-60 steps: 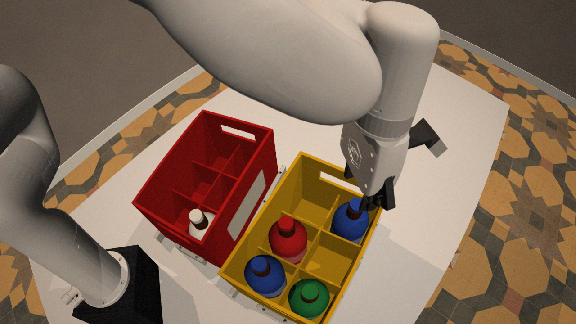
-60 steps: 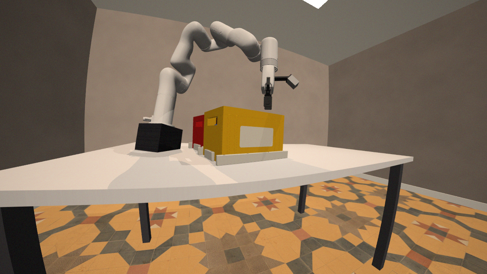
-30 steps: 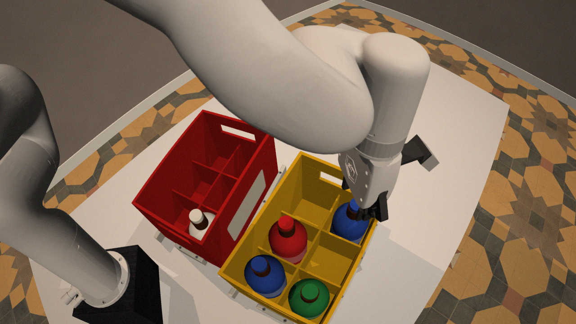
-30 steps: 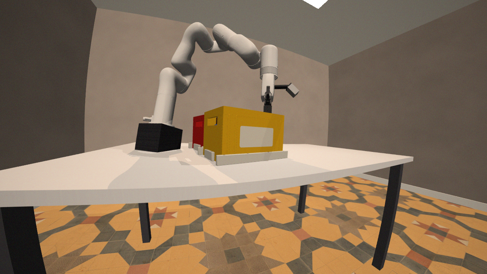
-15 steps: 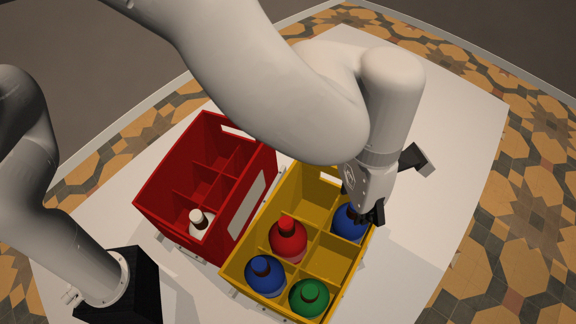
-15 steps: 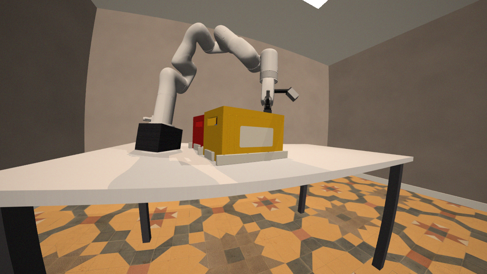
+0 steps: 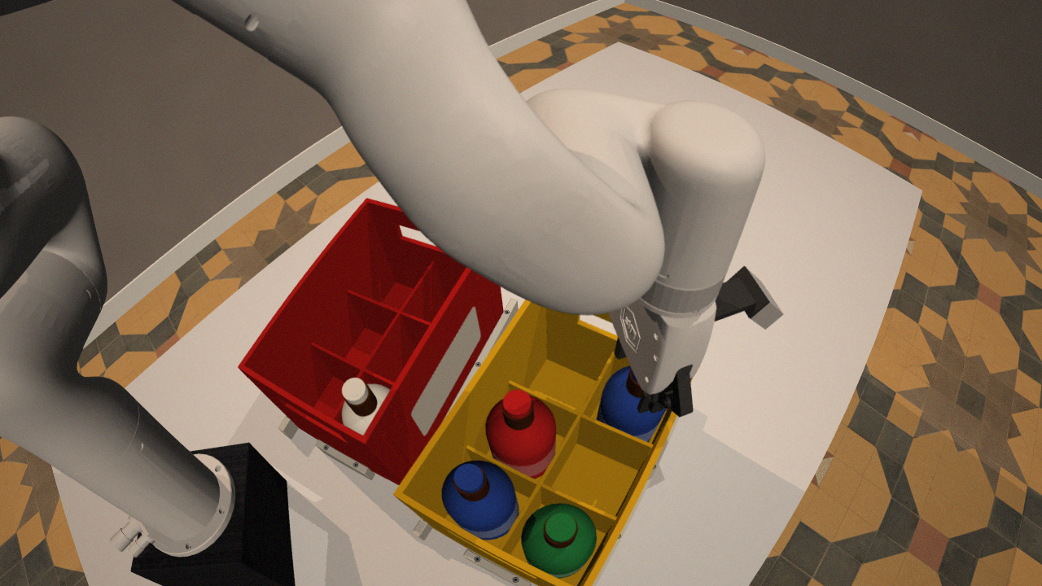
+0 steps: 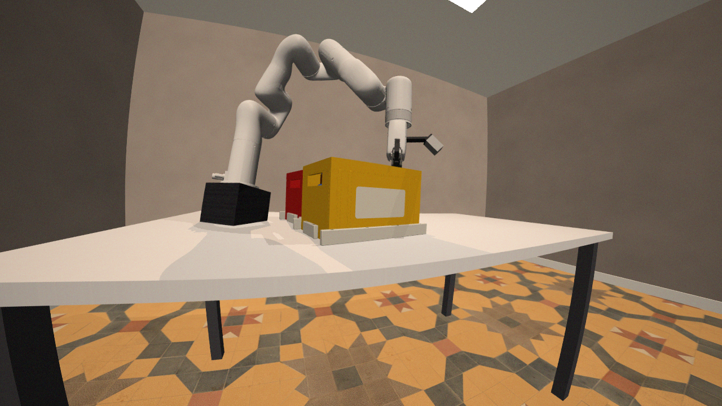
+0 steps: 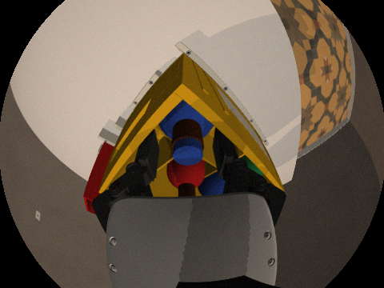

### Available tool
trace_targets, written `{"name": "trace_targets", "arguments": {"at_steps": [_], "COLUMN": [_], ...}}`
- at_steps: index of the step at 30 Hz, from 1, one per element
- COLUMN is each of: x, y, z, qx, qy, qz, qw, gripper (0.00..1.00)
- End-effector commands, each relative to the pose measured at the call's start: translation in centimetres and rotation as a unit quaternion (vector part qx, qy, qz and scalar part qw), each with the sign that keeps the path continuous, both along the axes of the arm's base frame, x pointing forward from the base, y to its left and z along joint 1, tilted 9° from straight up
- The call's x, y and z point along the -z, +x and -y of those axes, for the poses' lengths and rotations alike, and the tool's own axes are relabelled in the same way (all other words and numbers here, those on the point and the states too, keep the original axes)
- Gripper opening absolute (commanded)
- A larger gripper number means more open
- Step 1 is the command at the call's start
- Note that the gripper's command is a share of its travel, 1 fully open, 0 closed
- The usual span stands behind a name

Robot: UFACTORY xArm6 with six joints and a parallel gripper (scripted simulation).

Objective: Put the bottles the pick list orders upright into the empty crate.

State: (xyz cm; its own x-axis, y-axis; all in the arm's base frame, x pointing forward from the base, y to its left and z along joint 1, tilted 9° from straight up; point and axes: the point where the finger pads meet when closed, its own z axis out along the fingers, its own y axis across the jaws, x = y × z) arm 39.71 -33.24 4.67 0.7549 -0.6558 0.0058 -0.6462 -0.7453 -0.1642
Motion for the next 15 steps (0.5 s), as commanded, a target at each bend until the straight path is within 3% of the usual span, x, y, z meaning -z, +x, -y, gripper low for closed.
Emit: {"name": "trace_targets", "arguments": {"at_steps": [1,7,8,15], "x": [-0.18,-0.18,-0.5,-0.51], "y": [0.11,0.11,0.08,0.08], "z": [0.13,0.13,0.17,0.17], "qx": [0.0,0.0,0.0,0.0], "qy": [-0.002,-0.002,-0.002,-0.002], "qz": [0.002,0.002,0.002,0.002], "qw": [1.0,1.0,1.0,1.0], "gripper": [0.65,0.65,0.0,0.0]}}
